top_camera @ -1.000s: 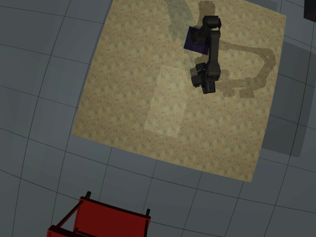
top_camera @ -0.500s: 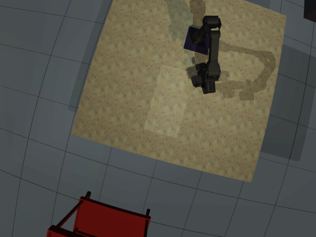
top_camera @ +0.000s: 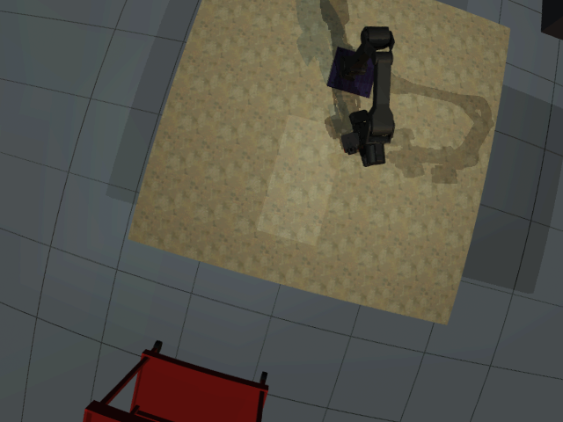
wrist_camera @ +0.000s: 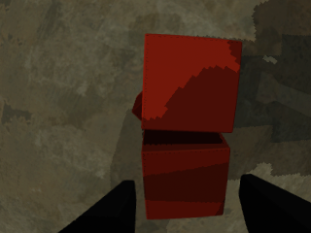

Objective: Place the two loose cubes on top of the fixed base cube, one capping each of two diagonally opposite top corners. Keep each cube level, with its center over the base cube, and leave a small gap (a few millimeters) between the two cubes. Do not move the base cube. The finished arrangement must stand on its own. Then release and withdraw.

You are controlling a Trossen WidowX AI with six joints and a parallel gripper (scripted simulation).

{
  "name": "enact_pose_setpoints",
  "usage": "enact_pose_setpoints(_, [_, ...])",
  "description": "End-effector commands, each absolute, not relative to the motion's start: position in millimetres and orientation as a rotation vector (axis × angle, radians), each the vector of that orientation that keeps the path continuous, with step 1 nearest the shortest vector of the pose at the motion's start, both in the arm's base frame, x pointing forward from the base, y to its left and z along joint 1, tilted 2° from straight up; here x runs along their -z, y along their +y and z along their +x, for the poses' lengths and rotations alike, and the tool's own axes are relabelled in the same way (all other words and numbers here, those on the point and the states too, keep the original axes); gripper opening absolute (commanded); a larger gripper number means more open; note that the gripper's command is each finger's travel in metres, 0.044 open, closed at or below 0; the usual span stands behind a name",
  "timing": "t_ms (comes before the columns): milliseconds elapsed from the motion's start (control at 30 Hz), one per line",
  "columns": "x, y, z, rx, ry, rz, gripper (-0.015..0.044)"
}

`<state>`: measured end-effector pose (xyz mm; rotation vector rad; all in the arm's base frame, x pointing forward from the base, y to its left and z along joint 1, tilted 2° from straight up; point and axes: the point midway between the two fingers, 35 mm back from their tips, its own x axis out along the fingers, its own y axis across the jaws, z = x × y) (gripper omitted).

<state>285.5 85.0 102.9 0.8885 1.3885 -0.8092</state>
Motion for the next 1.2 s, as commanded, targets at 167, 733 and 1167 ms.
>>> enact_pose_setpoints(167, [-118.5, 84.8, 285.8, 0.805, 1.385, 0.89, 0.0205])
enact_pose_setpoints(733, [-144.1, 83.9, 284.8, 0.805, 1.385, 0.89, 0.0205])
enact_pose_setpoints(1167, [-156.1, 83.4, 284.0, 0.81, 1.385, 0.892, 0.0336])
